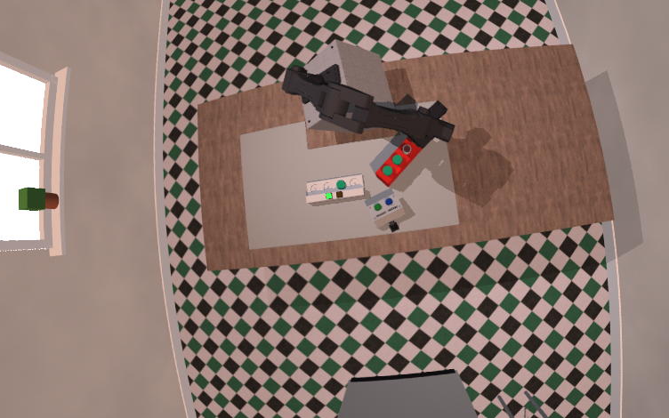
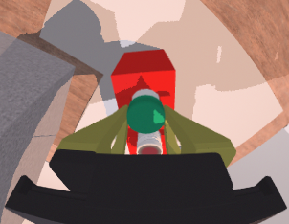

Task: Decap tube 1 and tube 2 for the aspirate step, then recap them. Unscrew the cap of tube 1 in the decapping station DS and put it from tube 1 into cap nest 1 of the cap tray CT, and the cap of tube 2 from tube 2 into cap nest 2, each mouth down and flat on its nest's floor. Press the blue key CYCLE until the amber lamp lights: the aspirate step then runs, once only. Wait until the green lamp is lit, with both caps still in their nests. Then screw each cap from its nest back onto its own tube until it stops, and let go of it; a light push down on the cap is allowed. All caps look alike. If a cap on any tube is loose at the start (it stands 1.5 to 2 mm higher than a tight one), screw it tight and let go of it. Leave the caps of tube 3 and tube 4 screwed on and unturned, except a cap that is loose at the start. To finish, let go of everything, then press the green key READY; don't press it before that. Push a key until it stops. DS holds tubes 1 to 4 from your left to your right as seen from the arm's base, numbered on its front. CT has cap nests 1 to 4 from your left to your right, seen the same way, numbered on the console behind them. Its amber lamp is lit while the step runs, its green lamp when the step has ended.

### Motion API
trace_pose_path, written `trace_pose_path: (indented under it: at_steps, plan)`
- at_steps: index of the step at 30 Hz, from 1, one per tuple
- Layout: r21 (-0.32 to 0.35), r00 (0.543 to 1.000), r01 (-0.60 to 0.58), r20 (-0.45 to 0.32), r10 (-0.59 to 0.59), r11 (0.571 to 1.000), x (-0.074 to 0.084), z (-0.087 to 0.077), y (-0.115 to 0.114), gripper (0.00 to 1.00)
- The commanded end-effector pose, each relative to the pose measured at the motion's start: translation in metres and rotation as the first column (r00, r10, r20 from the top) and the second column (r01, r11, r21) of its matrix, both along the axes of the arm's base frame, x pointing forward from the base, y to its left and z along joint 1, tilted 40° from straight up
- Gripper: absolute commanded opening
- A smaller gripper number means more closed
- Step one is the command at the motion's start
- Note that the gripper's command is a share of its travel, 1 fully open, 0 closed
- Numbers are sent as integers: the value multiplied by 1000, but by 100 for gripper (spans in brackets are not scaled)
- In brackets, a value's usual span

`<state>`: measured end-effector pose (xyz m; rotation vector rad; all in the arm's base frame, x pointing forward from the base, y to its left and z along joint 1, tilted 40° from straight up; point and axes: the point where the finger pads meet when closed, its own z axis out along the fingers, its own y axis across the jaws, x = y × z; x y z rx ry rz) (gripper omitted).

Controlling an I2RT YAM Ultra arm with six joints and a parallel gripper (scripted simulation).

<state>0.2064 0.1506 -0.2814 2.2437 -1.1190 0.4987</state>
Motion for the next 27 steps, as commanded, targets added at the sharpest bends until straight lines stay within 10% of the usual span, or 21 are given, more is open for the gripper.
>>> trace_pose_path:
  at_steps: [1,15,27]
  plan:
    - [36,978,153,136,-156,988,2,2,5,0]
    - [215,692,533,446,-568,818,2,2,5,0]
    - [492,165,710,580,-797,505,2,1,4,0]
